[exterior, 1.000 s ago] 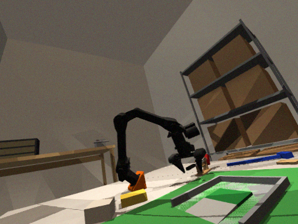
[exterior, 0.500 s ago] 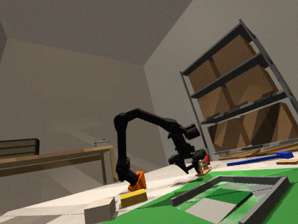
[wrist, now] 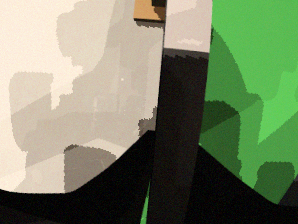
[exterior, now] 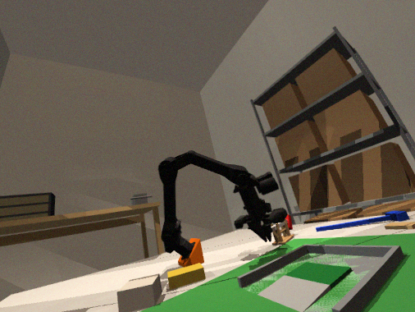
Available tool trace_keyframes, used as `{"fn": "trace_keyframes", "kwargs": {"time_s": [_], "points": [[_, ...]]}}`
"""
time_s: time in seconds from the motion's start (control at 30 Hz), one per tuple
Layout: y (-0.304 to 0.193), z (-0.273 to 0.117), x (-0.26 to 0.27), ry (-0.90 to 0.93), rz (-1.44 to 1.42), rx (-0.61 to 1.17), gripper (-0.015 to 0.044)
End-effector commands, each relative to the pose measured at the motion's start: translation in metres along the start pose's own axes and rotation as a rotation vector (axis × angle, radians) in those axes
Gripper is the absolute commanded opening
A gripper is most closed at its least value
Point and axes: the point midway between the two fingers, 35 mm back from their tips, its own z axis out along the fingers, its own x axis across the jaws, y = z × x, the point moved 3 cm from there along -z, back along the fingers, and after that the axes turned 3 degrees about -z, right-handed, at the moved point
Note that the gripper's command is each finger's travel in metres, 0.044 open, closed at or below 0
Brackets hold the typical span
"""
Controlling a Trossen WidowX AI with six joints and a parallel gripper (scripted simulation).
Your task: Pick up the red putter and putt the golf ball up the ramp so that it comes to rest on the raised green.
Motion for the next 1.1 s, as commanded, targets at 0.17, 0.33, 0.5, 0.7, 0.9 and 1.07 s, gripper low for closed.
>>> {"fn": "trace_keyframes", "kwargs": {"time_s": [0.17,0.33,0.5,0.7,0.9,1.07], "points": [[0.011,-0.033,-0.005,-0.003,-0.001,-0.003,0.0000],[0.018,-0.060,-0.005,-0.002,-0.001,-0.004,0.0000],[0.025,-0.088,-0.003,-0.001,-0.001,-0.004,0.0000],[0.024,-0.090,-0.001,-0.001,-0.004,0.008,0.0000],[-0.014,-0.112,-0.010,-0.036,0.149,0.008,0.0000],[-0.048,-0.128,-0.014,-0.067,0.274,0.000,0.0000]]}}
